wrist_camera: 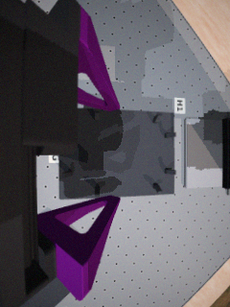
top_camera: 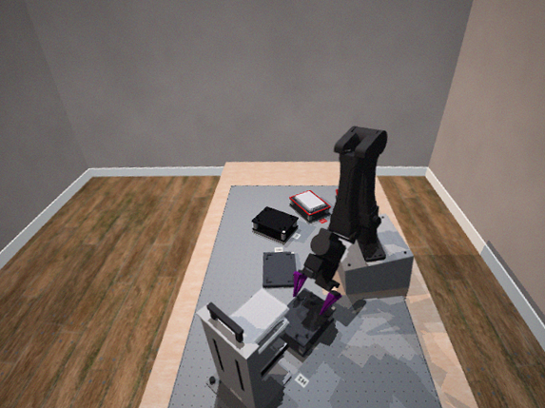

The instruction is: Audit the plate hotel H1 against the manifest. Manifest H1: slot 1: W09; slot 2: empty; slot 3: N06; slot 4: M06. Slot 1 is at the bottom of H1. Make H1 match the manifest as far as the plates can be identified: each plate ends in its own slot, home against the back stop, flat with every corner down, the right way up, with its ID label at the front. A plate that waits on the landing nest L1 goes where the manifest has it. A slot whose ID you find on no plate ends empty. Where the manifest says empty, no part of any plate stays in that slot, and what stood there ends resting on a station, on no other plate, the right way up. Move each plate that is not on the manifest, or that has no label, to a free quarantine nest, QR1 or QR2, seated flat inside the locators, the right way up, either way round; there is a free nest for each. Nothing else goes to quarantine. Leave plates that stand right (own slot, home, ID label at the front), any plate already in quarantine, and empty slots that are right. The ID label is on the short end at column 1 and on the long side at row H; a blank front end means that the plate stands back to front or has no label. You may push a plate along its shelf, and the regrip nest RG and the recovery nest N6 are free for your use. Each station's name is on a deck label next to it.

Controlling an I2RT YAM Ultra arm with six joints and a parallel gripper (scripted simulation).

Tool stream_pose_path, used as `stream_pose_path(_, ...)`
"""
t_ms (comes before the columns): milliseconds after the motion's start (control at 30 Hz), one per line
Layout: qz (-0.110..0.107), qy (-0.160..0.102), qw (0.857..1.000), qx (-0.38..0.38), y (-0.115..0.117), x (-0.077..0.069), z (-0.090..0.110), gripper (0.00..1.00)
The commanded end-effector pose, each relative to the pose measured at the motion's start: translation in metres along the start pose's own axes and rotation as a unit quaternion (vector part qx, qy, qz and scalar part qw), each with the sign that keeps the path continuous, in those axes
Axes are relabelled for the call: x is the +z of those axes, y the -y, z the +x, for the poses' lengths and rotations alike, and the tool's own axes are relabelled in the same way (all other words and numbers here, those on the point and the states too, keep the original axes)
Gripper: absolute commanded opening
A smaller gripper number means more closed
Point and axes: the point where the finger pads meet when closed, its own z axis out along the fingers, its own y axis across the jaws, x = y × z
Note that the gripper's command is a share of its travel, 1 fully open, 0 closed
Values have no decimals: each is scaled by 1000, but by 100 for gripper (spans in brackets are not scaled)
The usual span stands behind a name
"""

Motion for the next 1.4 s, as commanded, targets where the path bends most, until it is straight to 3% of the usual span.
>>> stream_pose_path(0, 1, 20, 1000, 0, 1, 0, -11, 100)
stream_pose_path(1367, 1, 21, 1000, 0, 1, 30, -45, 100)
